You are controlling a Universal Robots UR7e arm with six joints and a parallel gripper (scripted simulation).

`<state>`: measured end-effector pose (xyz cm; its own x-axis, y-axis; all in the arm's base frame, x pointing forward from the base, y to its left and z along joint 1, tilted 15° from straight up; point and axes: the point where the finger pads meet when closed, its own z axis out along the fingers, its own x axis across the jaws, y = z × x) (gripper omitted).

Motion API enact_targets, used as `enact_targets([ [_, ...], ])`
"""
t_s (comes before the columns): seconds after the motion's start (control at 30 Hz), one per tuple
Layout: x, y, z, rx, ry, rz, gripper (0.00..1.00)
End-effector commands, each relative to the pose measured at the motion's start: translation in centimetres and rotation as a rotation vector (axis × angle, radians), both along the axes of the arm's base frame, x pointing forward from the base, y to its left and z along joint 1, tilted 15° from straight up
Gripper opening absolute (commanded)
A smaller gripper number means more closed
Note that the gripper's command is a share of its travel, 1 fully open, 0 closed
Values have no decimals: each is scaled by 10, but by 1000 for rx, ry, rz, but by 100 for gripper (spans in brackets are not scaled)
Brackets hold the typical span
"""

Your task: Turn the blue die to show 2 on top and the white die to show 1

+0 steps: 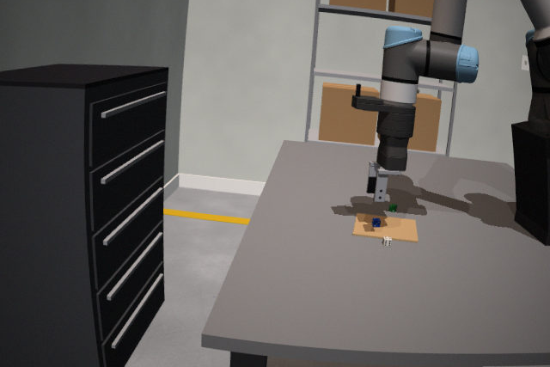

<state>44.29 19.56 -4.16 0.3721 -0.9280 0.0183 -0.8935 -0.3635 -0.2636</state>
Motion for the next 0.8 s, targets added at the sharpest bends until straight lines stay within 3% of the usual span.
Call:
enact_targets([
  [0.0,-2,6,-1,-40,-14,154,100],
  [0.17,-4,9,-2,-63,-22,242,100],
  [0.63,-15,24,-6,-179,-60,685,100],
  [0.77,-16,25,-7,-190,-63,729,100],
])
